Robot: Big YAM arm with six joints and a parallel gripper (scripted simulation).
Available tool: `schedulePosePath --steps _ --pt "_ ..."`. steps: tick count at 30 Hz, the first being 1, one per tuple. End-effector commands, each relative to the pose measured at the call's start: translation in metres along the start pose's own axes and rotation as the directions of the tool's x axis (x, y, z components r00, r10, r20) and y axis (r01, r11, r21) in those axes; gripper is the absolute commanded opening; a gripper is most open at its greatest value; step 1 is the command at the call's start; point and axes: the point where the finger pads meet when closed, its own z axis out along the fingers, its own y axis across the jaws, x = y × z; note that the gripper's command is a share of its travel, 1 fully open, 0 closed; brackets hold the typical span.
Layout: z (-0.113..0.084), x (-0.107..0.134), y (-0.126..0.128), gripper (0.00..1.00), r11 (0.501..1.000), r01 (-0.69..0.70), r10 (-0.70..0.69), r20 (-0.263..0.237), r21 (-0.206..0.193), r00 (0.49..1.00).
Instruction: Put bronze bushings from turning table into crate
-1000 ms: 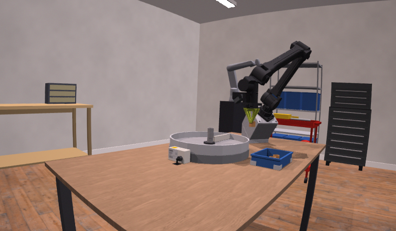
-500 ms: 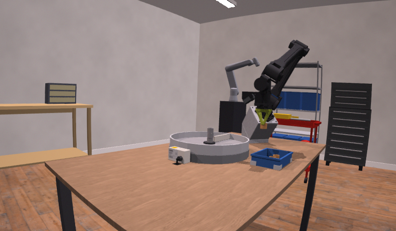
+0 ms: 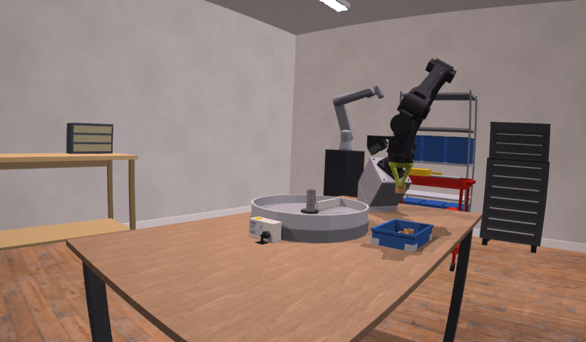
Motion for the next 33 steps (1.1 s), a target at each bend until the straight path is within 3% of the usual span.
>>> schedulePosePath --steps 1,33 --pt "-0.0165 0.0166 0.022 0.0 0.998 0.043 -0.044 -0.004 -0.042 0.999" --pt "-0.0192 0.0118 0.0242 0.0 0.998 0.035 -0.035 0.001 -0.05 0.999"
